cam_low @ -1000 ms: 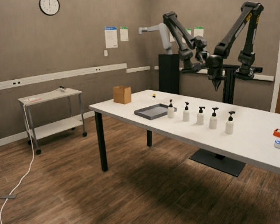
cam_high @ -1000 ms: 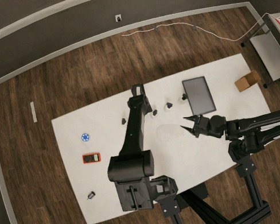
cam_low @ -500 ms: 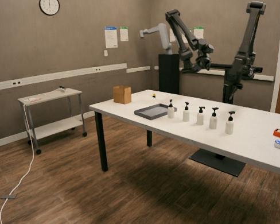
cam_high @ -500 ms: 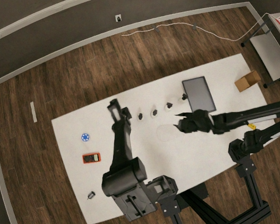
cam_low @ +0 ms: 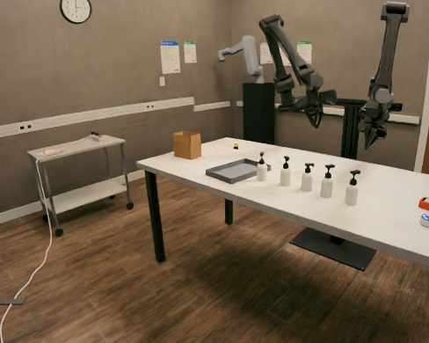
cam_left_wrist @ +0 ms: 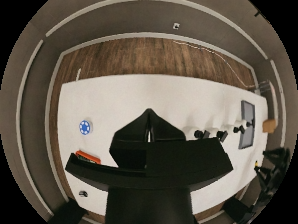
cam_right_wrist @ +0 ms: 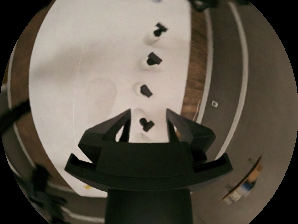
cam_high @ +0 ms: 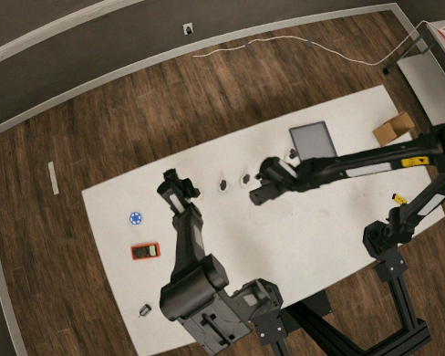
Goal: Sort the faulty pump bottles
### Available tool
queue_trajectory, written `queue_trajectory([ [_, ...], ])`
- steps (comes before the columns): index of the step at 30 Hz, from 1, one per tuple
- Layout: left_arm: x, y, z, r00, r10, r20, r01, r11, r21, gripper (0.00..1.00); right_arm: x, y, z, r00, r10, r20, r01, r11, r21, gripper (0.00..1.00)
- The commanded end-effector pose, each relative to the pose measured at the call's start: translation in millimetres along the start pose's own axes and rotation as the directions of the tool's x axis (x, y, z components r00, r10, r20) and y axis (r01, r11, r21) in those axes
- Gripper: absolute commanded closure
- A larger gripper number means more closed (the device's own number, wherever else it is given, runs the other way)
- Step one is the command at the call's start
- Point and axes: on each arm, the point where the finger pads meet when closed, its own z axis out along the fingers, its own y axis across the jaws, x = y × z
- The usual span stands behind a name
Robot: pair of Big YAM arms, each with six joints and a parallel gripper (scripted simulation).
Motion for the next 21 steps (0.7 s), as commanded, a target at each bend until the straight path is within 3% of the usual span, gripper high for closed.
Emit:
queue_trajectory([
  [1,-10.0,14.0,-9.3,0.998,0.035,0.058,-0.033,0.999,-0.028,1.0,-0.5,-28.1,30.2,0.976,-0.215,-0.043,0.211,0.974,-0.077,0.49],
  [7,-15.5,12.3,-5.8,0.997,0.027,0.079,-0.026,0.999,-0.02,1.0,16.9,-24.2,78.3,0.902,-0.43,-0.044,0.407,0.879,-0.25,0.49],
  [9,-15.5,12.3,-5.8,0.997,0.027,0.079,-0.026,0.999,-0.02,1.0,16.9,-24.2,78.3,0.902,-0.43,-0.044,0.407,0.879,-0.25,0.49],
  [13,-14.9,-11.0,-17.7,0.999,0.008,0.053,-0.009,1.0,0.011,1.0,27.2,-21.9,102.9,0.851,-0.525,-0.012,0.491,0.803,-0.339,0.49],
  [17,-27.9,-62.6,-52.6,0.999,0.012,0.046,-0.014,0.999,0.051,1.0,33.6,-20.2,116.9,0.83,-0.558,0.008,0.517,0.764,-0.386,0.49],
  [21,-27.1,-122.6,-111.1,0.998,0.044,0.037,-0.047,0.996,0.081,1.0,27.4,-17.2,120.4,0.831,-0.556,0.011,0.514,0.761,-0.397,0.49],
])
